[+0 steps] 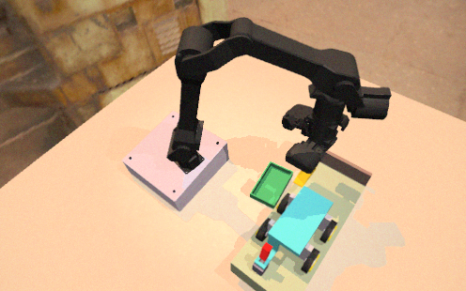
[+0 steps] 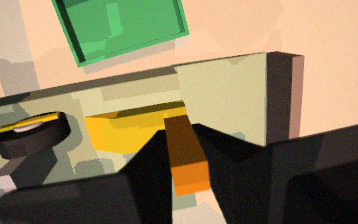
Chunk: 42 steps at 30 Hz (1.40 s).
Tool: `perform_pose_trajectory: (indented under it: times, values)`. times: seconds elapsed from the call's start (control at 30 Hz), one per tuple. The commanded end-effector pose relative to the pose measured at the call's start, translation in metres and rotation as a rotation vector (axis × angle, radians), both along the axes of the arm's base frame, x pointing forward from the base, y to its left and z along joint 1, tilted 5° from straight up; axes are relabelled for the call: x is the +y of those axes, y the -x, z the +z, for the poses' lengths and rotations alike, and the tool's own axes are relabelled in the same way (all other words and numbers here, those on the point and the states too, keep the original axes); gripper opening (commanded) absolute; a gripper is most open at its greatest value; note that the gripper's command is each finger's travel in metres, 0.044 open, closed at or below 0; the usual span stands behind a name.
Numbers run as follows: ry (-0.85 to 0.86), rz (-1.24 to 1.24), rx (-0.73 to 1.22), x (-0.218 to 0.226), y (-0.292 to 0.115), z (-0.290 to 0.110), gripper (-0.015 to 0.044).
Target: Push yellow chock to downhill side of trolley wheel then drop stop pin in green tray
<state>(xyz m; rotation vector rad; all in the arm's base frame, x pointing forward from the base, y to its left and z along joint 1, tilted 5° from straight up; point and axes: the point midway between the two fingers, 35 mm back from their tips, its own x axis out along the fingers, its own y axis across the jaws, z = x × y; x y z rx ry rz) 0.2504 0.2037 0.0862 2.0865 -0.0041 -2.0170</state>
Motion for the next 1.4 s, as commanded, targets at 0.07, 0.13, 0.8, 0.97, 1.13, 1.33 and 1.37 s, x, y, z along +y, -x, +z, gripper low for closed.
perform_pose_trajectory:
  times: [0.07,0.13,0.8,0.97,1.13,1.33,1.37]
  values:
    - [0.010,0.006,0.002,-0.004,-0.001,-0.017,0.0000]
    - [0.010,0.006,0.002,-0.005,-0.001,-0.021,0.0000]
    - [0.011,0.006,0.001,-0.016,-0.004,-0.041,0.0000]
    - [0.011,0.006,0.001,-0.020,-0.004,-0.039,0.0000]
    - [0.011,0.006,0.001,-0.023,-0.005,-0.038,0.0000]
    - [0.012,0.006,0.001,-0.028,-0.006,-0.036,0.0000]
    - [0.012,0.006,0.001,-0.029,-0.007,-0.036,0.0000]
